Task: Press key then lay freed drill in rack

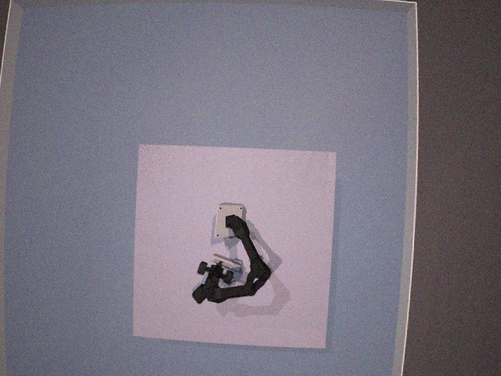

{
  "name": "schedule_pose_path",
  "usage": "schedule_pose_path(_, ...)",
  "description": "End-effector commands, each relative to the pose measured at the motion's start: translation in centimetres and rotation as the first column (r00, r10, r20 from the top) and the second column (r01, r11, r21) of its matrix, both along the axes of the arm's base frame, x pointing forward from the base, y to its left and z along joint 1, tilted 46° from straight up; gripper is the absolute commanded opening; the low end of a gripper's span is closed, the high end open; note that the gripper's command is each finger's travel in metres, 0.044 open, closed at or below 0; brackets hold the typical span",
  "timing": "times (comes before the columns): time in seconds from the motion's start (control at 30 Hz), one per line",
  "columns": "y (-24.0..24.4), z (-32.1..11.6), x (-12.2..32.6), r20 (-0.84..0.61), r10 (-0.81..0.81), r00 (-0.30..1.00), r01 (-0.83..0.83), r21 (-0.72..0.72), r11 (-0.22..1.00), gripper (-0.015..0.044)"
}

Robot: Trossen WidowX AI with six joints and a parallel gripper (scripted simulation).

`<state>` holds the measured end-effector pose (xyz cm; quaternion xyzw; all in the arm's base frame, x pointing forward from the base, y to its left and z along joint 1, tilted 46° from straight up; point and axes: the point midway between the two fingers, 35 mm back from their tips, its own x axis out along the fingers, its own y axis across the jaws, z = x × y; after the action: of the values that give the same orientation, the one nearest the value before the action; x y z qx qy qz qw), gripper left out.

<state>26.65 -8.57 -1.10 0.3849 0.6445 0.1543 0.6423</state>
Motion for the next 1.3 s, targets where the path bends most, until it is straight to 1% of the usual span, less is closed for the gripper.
schedule_pose_path(0.0, 0.56, -0.25, -0.38, -0.005, 0.004, 1.0, -0.004, 0.007, 1.0, 0.0)
schedule_pose_path(0.6, 0.66, 0.01, -0.62, -0.005, 0.004, 1.0, -0.004, 0.007, 1.0, 0.0)
schedule_pose_path(1.27, 0.91, -0.73, -0.09, -0.005, 0.004, 1.0, -0.004, 0.007, 1.0, 0.0)
